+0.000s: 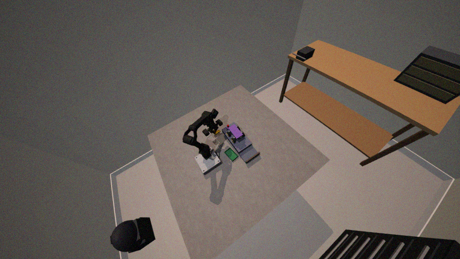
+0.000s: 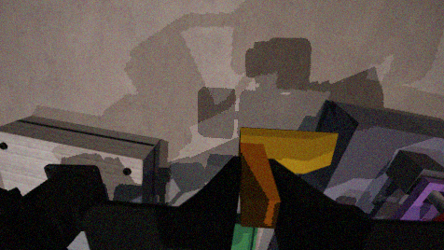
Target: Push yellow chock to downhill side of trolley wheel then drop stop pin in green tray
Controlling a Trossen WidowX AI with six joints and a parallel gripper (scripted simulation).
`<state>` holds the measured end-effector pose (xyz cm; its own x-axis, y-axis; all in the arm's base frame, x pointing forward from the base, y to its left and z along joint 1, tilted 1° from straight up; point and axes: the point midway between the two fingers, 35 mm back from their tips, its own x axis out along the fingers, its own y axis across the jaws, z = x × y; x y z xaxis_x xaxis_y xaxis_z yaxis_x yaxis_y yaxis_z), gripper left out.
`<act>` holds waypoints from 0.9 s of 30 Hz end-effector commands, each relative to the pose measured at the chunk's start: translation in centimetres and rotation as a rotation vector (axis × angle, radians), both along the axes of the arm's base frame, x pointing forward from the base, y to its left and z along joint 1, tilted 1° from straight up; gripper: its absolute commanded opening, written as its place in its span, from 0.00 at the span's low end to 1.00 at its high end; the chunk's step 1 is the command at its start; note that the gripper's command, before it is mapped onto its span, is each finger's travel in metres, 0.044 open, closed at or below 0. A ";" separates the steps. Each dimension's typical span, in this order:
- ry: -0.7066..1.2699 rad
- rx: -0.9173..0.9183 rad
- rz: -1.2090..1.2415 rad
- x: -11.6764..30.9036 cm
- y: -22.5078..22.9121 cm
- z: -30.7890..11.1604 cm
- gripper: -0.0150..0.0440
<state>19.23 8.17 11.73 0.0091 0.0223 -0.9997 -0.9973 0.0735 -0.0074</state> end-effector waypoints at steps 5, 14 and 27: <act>-0.001 0.004 0.003 0.0 0.0 2.7 0.25; -0.001 0.004 0.003 -0.1 0.1 4.0 0.25; 0.008 0.007 -0.384 -0.1 0.1 4.0 0.25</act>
